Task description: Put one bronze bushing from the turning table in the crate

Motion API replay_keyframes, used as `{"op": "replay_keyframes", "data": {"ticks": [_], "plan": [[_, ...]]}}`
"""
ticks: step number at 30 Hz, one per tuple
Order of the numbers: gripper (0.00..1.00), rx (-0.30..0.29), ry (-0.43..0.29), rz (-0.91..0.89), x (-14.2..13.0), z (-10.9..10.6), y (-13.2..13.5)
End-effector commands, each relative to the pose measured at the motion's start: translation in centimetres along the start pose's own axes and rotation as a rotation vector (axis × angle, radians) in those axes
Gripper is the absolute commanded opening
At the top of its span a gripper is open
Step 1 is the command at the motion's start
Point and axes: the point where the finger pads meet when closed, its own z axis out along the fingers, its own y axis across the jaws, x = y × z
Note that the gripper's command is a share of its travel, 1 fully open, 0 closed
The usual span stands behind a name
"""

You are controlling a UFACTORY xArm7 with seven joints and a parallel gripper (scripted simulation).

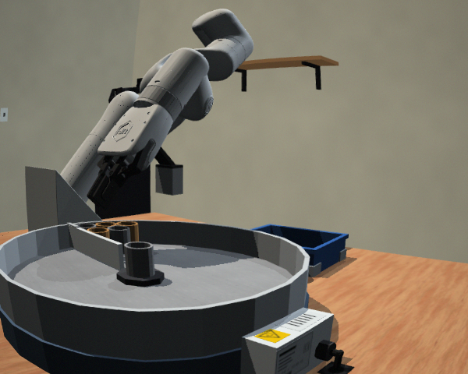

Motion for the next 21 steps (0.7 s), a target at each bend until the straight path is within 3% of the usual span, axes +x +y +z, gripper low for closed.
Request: {"op": "replay_keyframes", "data": {"ticks": [1, 9, 21], "plan": [[0.1, -0.003, -0.002, 0.003, -0.1, -0.1, 0.1], [0.1, -0.003, -0.001, 0.003, 1.3, 1.7, 0.1], [0.1, -0.003, -0.001, 0.003, 1.4, 1.8, 0.1]]}}
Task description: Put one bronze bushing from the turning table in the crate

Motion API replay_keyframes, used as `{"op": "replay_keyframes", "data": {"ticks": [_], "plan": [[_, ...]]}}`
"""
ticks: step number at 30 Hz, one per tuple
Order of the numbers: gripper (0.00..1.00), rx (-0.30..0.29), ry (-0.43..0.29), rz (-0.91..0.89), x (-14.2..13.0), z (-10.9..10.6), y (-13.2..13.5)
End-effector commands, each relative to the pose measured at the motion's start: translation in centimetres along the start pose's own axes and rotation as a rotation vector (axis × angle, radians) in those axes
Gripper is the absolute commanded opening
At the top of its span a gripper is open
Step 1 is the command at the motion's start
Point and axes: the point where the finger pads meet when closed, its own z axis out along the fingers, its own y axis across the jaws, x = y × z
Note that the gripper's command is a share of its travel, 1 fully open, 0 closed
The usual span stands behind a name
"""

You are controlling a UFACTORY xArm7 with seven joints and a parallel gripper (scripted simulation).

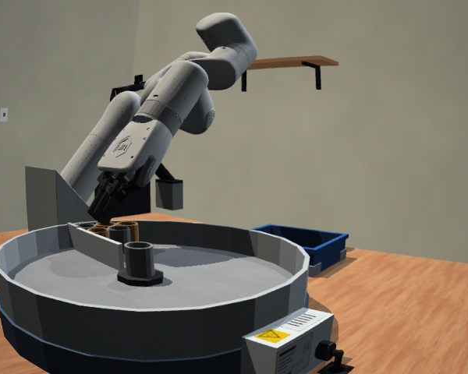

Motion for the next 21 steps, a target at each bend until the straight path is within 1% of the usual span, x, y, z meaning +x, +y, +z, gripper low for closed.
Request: {"op": "replay_keyframes", "data": {"ticks": [1, 9, 21], "plan": [[0.1, -0.003, -0.001, 0.002, -0.12, -0.06, 0.08], [0.1, -0.003, -0.001, 0.002, 0.41, 0.58, 0.08], [0.1, -0.003, -0.001, 0.002, 0.42, 0.59, 0.08]]}}
